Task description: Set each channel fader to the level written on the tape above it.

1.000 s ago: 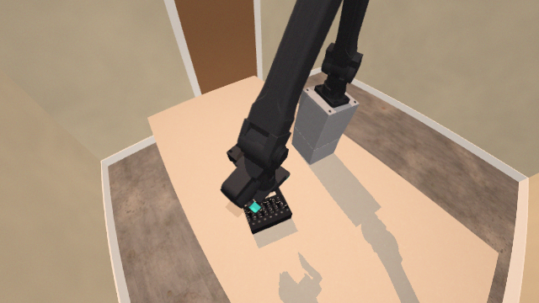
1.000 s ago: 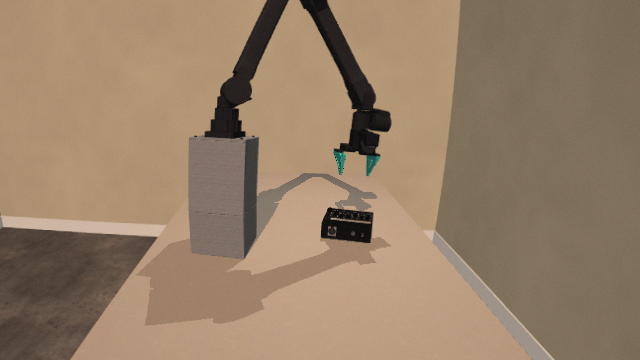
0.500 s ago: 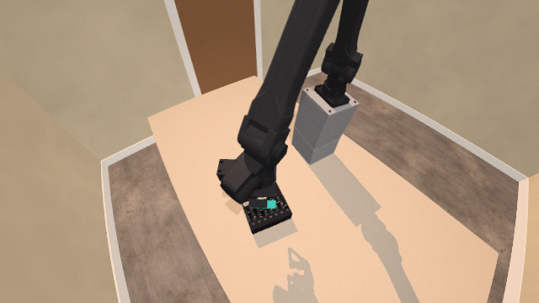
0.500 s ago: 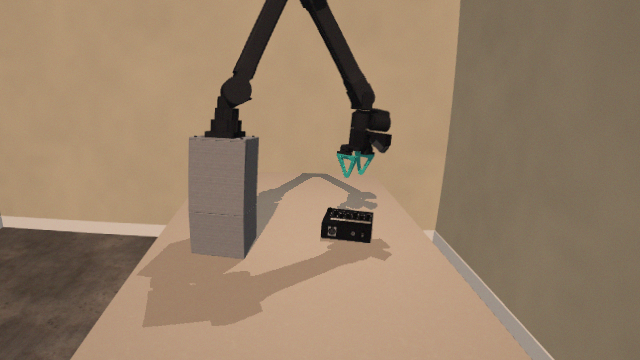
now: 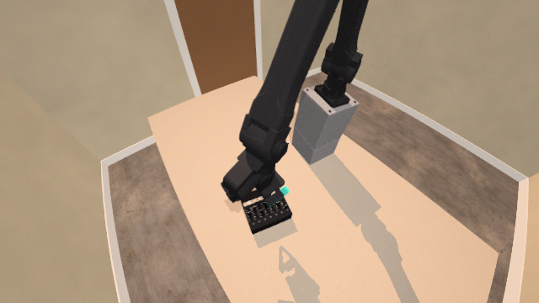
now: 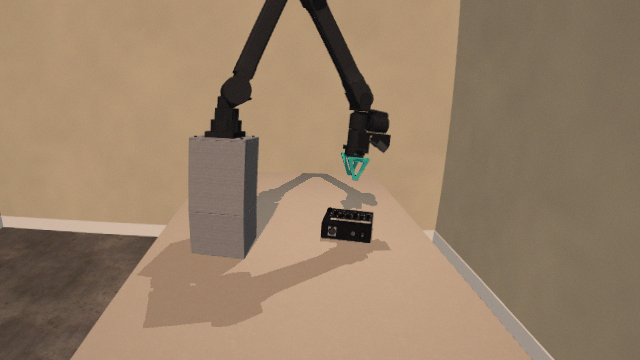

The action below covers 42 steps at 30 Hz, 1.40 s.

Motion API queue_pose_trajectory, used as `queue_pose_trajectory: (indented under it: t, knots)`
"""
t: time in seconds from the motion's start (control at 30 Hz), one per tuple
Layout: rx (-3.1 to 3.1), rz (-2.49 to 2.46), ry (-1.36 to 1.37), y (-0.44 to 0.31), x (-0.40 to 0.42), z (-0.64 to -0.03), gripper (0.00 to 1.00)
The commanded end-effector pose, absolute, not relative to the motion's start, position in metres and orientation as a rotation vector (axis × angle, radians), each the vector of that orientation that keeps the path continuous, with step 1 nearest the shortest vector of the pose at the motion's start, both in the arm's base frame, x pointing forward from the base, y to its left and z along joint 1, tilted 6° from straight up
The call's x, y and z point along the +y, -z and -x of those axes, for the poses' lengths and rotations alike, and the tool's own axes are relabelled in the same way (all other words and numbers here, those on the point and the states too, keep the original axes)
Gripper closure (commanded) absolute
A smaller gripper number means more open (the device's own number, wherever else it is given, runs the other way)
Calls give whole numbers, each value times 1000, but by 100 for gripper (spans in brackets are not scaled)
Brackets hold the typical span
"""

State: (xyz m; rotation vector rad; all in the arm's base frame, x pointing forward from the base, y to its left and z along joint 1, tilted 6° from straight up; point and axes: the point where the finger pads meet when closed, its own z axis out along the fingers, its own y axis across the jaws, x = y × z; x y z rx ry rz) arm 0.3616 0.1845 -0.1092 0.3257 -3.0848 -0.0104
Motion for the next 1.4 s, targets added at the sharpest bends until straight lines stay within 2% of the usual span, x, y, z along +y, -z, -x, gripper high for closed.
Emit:
queue_pose_trajectory:
  t: [0.0,0.43,0.5,0.9,1.17,1.37]
  knots:
    - [-3050,-756,49,99,184,-372,0]
    - [-2690,-1674,35,101,179,-370,0]
    - [-2690,-1674,35,101,179,-370,0]
    - [-2077,-2484,98,109,177,-365,0]
    - [-2028,-2535,98,105,187,-370,0]
    - [-2266,-2322,100,164,172,-406,0]
